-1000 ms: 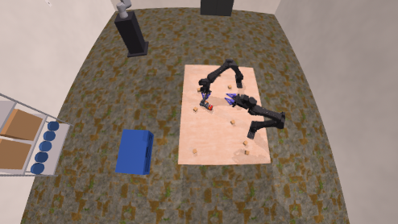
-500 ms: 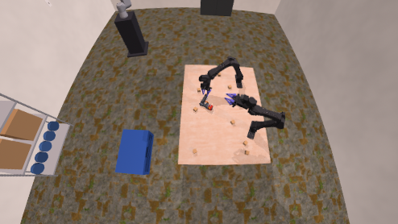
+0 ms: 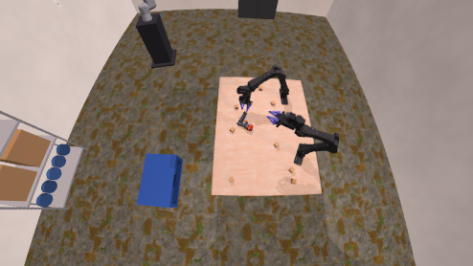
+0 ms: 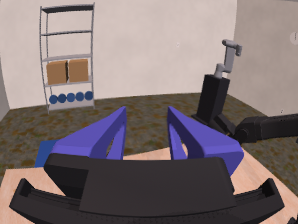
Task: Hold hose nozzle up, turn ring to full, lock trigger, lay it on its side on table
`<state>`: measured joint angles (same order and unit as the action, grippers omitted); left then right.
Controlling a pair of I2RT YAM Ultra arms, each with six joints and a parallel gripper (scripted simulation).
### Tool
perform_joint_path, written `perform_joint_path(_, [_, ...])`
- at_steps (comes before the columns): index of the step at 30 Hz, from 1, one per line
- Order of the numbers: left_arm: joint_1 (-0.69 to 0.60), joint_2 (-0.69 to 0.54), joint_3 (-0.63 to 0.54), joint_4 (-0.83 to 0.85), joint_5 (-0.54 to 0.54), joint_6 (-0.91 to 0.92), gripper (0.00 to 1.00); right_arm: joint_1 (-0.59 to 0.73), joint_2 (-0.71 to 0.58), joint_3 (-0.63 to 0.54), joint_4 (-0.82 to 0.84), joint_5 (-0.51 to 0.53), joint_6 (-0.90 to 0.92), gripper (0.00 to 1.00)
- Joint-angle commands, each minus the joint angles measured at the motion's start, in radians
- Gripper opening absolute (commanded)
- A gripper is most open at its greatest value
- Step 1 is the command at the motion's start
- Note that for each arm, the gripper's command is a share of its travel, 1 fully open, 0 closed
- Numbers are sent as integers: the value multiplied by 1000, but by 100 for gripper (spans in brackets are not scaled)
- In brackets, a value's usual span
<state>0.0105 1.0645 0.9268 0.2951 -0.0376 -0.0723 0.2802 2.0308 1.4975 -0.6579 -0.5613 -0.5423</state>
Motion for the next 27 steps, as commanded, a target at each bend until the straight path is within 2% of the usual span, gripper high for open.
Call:
perform_joint_path(1, [-6, -3, 5, -1, -5, -2, 37, 2, -8, 34, -17, -17, -8, 49])
perform_joint_path(3, [-6, -3, 5, -1, -5, -2, 37, -1, 1, 38, -13, -16, -7, 49])
perform_joint_path(4, [-6, -3, 6, -3, -5, -2, 37, -31, -57, 24, 41, -10, 20, 49])
perform_joint_path(6, [-6, -3, 7, -6, -5, -2, 37, -29, -58, -33, 60, 16, 39, 49])
perform_joint_path(9, [-6, -2, 9, -3, -5, -2, 37, -35, -73, -34, 77, 25, 55, 49])
perform_joint_path(24, [-8, 14, 34, -16, -5, -2, 37, -151, -319, -185, 326, 151, 266, 49])
perform_joint_path(26, [-8, 14, 34, -16, -5, -2, 37, -151, -319, -185, 326, 151, 266, 49])
perform_joint_path(27, [-2, -22, 14, -5, -4, -1, 37, -154, -330, -190, 342, 164, 282, 49])
